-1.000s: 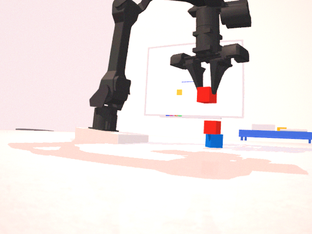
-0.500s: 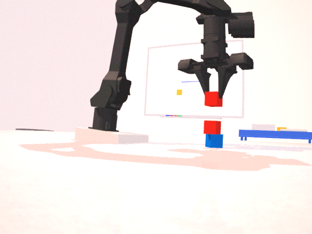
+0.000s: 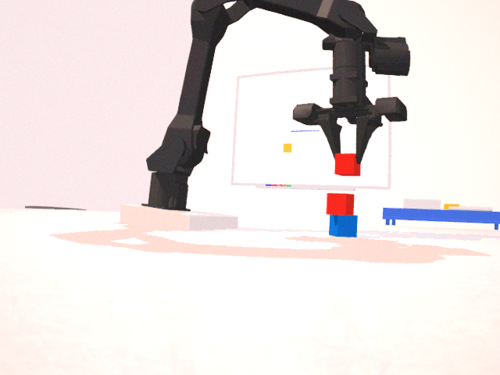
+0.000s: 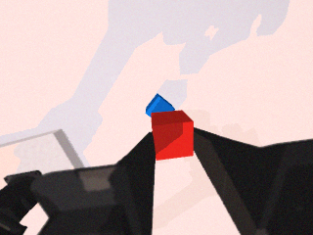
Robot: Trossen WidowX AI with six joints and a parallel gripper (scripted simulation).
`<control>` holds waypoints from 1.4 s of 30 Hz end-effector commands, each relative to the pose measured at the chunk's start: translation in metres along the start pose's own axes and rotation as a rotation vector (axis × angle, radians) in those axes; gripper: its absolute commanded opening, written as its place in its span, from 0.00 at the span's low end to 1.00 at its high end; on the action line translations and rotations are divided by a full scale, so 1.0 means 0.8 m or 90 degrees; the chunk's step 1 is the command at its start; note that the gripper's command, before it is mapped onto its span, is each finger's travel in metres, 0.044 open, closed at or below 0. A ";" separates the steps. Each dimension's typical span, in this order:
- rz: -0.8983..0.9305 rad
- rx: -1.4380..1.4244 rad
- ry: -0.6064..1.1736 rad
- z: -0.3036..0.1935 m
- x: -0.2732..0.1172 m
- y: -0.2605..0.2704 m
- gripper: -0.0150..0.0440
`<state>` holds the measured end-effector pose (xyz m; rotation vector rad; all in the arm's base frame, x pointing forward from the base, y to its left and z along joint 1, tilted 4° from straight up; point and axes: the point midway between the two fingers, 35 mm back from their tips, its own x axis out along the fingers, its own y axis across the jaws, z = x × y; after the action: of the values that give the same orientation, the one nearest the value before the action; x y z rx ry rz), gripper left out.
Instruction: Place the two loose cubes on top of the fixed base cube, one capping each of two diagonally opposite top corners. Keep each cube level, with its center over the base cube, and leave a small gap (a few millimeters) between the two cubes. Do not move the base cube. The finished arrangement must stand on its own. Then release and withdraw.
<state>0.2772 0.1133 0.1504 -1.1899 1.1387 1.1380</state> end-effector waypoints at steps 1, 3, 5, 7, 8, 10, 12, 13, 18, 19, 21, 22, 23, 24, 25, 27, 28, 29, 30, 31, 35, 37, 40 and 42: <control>-0.003 -0.009 0.000 0.014 0.000 0.001 0.43; -0.003 -0.015 -0.001 0.021 0.001 0.004 0.43; -0.003 -0.018 -0.001 0.024 0.001 0.005 0.43; -0.003 -0.015 -0.002 0.024 0.003 0.005 0.43; -0.002 -0.012 -0.004 0.023 0.006 0.005 0.43; -0.001 -0.005 -0.009 0.023 0.014 0.005 0.43; 0.001 0.003 -0.014 0.023 0.022 0.005 0.43; 0.002 0.006 -0.016 0.022 0.026 0.005 0.43; 0.005 0.019 -0.024 0.021 0.039 0.006 0.43; 0.005 0.019 -0.024 0.021 0.039 0.006 0.43; 0.005 0.019 -0.024 0.021 0.039 0.006 0.43; 0.005 0.019 -0.024 0.021 0.039 0.006 0.43; 0.005 0.019 -0.024 0.021 0.039 0.006 0.43; 0.005 0.019 -0.024 0.021 0.039 0.006 0.43; 0.005 0.019 -0.024 0.021 0.039 0.006 0.43; 0.005 0.019 -0.024 0.021 0.039 0.006 0.43; 0.005 0.019 -0.024 0.021 0.039 0.006 0.43; 0.005 0.019 -0.024 0.021 0.040 0.006 0.43; 0.005 0.017 -0.023 0.021 0.041 0.005 0.43; 0.004 0.015 -0.021 0.021 0.044 0.005 0.43; 0.001 0.002 -0.014 0.022 0.056 0.005 0.43; 0.000 -0.004 -0.010 0.023 0.062 0.004 0.43; -0.002 -0.013 -0.004 0.023 0.071 0.004 0.43; -0.003 -0.017 -0.001 0.024 0.075 0.004 0.43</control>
<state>0.2807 0.1352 0.0992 -1.1943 1.1136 1.1463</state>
